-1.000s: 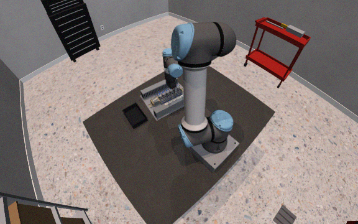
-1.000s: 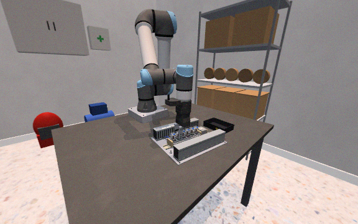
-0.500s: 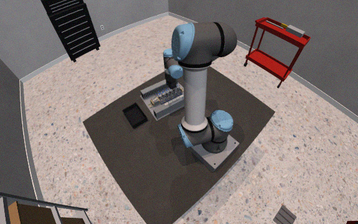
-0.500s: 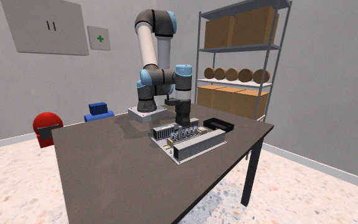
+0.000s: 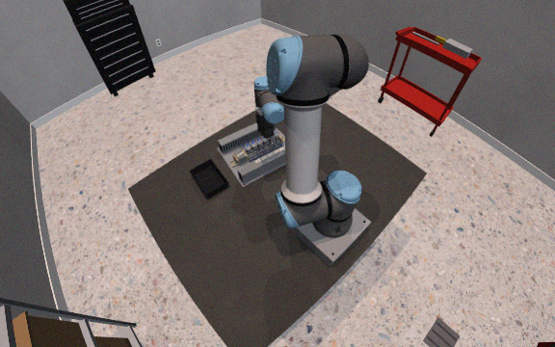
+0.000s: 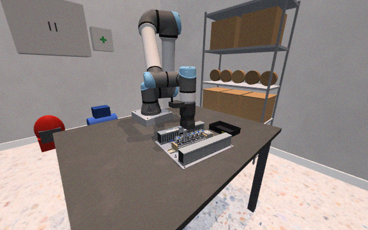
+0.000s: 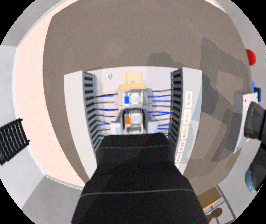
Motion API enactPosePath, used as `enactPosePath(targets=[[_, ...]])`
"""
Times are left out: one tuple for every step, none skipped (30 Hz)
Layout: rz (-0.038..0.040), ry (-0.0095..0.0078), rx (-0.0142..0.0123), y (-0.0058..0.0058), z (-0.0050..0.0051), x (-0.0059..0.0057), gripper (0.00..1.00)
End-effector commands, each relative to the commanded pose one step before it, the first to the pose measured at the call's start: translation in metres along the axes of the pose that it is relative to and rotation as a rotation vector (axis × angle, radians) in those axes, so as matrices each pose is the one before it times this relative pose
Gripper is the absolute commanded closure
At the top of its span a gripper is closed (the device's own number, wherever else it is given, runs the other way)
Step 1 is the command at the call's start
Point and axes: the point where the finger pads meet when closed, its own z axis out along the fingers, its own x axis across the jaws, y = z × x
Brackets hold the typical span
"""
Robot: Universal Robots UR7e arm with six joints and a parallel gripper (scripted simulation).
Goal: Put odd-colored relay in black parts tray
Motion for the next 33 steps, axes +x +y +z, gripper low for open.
enactPosePath(targets=[[0.00004, -0.01221, -0.00081, 0.0001, -0.001, -0.00032, 1.0], [0.00001, -0.00281, 0.0, 0.0, 0.0, 0.00008, 1.0], [0.00001, -0.00314, 0.0, 0.0, -0.00001, 0.00009, 1.0], [0.0, -0.00326, 0.00001, 0.0, -0.00001, 0.00009, 1.0], [0.0, -0.00314, 0.00001, 0.0, -0.00002, 0.00009, 1.0], [0.0, -0.00281, 0.00001, 0.0, -0.00002, 0.00008, 1.0], [0.0, -0.0023, 0.00001, 0.0, -0.00002, 0.00007, 1.0], [0.0, -0.00167, 0.00001, 0.0, -0.00001, 0.00005, 1.0], [0.0, -0.00101, 0.00001, 0.0, -0.00001, 0.00003, 1.0], [0.0, -0.00043, 0.0, 0.0, 0.0, 0.00001, 1.0], [0.0, -0.00007, 0.0, 0.0, 0.0, 0.0, 1.0], [0.0, -0.00007, 0.0, 0.0, 0.0, 0.0, 1.0], [0.0, 0.0, 0.0, 0.0, 0.0, 0.0, 1.0], [0.0, 0.0, 0.0, 0.0, 0.0, 0.0, 1.0], [0.0, -0.00043, 0.0, 0.0, 0.0, 0.00001, 1.0], [0.00001, -0.00101, -0.00001, 0.0, 0.0, 0.00003, 1.0], [0.00001, -0.00167, -0.00001, 0.0, -0.00001, 0.00005, 1.0], [0.00001, -0.0023, -0.00001, 0.0, -0.00001, 0.00006, 1.0], [0.00001, -0.00282, -0.00001, 0.0, -0.00001, 0.00008, 1.0], [0.00001, -0.00315, -0.00001, 0.0, -0.00002, 0.00009, 1.0], [0.00001, -0.00326, -0.00001, 0.0, -0.00002, 0.00009, 1.0], [0.0, -0.00315, 0.0, 0.0, -0.00003, 0.00009, 1.0], [0.0, -0.00282, 0.0, 0.0, -0.00003, 0.00008, 1.0], [0.0, -0.0023, 0.0, 0.0, -0.00002, 0.00007, 1.0], [0.0, -0.00167, 0.0, 0.0, -0.00002, 0.00005, 1.0], [0.0, -0.00101, 0.0, 0.0, -0.00001, 0.00003, 1.0], [0.0, -0.00043, 0.0, 0.0, -0.00001, 0.00001, 1.0], [0.0, -0.00007, 0.0, 0.0, 0.0, 0.0, 1.0], [0.0, -0.00007, 0.0, 0.0, 0.0, 0.0, 1.0], [0.0, 0.0, 0.0, 0.0, 0.0, 0.0, 1.0], [0.0, 0.0, 0.0, 0.0, 0.0, 0.0, 1.0], [0.0, -0.00043, 0.0, 0.0, 0.0, 0.00001, 1.0], [0.0, -0.00101, 0.0, 0.0, 0.0, 0.00003, 1.0]])
